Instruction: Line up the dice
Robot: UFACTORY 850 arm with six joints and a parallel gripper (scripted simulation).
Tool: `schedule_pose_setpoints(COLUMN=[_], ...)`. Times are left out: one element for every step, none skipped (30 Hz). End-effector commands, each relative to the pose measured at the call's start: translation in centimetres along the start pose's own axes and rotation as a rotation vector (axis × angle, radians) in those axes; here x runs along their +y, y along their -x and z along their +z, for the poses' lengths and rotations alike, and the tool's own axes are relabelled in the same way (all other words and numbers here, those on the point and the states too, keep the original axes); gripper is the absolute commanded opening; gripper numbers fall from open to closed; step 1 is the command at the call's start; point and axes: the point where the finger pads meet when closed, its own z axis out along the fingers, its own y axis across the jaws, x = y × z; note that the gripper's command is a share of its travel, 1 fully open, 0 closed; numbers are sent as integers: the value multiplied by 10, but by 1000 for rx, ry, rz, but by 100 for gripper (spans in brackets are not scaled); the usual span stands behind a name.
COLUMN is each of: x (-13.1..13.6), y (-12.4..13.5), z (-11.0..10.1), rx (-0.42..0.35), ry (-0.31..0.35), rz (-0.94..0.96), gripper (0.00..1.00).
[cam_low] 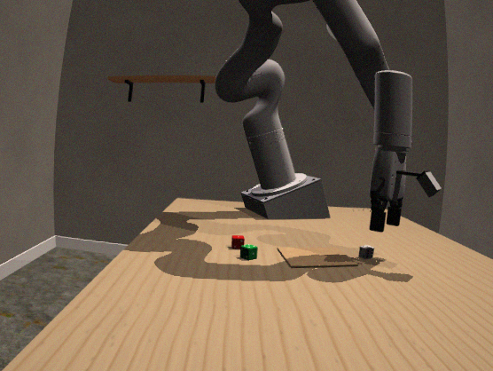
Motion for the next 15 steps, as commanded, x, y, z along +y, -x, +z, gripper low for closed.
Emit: schedule_pose_setpoints(x=[1, 1, 1, 1, 1, 1, 1, 1, 1, 1, 1, 1, 0, 0, 0], y=[-1, -1, -1, -1, -1, -1, -1, -1, -1, -1, -1, -1, -1, -1, -1], z=[-24, -24, -24, -33, -41, -49, -56, -63, -69, -73, -77, -79, -80, -81, -81], rx=[2, 2, 2, 2, 2, 2, 2, 2, 2, 2, 2, 2, 2, 2, 2], ry=[0, 0, 0, 0, 0, 0, 0, 0, 0, 0, 0, 0, 0, 0, 0], rz=[0, 0, 0, 0, 0, 0, 0, 0, 0, 0, 0, 0, 0, 0, 0], gripper=[100, 100, 100, 100, 100, 100, 100, 100, 100, 100, 100, 100, 100, 100, 100])
